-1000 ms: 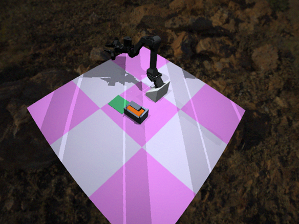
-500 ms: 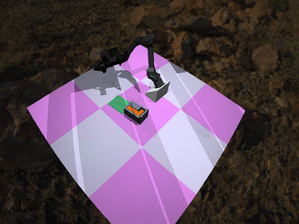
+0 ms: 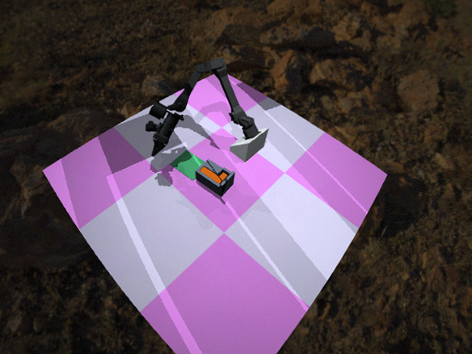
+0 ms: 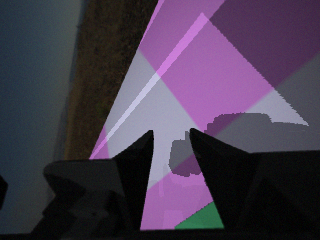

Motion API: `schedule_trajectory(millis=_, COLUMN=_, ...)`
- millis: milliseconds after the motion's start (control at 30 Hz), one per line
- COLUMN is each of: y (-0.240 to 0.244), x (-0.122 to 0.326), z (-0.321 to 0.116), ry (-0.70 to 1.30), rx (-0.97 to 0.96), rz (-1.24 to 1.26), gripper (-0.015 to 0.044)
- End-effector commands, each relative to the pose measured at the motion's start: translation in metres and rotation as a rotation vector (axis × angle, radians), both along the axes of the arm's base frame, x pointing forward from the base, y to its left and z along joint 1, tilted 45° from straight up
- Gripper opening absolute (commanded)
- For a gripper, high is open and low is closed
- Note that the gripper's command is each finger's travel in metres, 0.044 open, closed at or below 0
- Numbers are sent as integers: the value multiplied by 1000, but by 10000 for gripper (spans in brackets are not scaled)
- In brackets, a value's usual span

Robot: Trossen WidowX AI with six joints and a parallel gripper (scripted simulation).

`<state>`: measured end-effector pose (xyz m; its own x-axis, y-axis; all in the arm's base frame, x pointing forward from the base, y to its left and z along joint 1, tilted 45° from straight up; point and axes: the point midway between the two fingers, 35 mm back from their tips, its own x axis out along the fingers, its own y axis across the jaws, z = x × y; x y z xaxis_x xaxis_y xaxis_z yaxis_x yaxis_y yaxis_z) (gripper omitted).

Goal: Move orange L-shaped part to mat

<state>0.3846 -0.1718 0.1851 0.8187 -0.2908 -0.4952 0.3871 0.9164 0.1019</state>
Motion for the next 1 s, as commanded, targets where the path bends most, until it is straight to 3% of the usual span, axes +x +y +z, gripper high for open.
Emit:
schedule_trajectory(millis=0, y=53, x=13, z=-52, ry=213, rx=91, rz=35, gripper=180)
schedule_trajectory(millis=267, y=156, x=-8, z=-136, ry=665, rx=92, rz=55, gripper=180)
schedule_trajectory(millis=567, y=235, x=-73, z=-180, ry=1074, rx=-243, rz=68, gripper=180)
schedule_trajectory(millis=767, y=270, x=-113, z=-183, ry=1197, rx=-588, rz=42, gripper=180)
schedule_trajectory(millis=967, y=271, x=-114, z=-183, ry=1198, rx=-600, rz=42, gripper=180)
